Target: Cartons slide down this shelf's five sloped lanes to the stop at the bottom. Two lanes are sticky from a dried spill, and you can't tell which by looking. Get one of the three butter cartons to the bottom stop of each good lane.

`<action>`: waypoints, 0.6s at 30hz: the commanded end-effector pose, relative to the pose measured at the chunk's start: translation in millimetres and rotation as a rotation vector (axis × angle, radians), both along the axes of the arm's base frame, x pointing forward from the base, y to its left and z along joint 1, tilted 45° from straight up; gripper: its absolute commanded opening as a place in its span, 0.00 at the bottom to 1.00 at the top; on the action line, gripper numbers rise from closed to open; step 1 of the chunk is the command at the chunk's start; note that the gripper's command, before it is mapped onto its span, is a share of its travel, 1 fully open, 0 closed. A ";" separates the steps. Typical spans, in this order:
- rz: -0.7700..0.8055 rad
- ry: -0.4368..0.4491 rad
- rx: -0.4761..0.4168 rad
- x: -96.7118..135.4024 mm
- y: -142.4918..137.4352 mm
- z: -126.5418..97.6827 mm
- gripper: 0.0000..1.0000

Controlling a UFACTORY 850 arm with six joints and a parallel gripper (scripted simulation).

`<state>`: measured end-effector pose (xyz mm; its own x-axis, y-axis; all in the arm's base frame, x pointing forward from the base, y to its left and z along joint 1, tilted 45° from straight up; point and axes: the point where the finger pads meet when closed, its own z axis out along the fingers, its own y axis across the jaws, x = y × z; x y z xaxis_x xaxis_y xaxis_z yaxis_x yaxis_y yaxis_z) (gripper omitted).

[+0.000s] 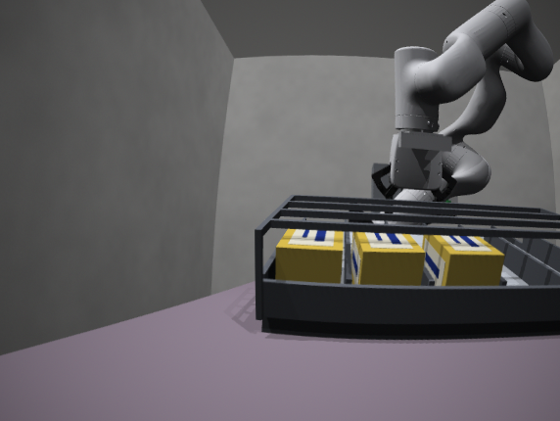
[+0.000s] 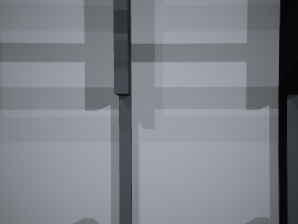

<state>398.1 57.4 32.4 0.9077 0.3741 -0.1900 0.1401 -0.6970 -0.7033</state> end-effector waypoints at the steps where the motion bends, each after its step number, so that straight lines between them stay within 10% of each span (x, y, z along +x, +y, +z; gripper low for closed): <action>1: -0.001 -0.001 0.000 0.7 -0.4 0.3 1.00; 18: -0.001 -0.001 0.000 11.7 -17.3 19.9 1.00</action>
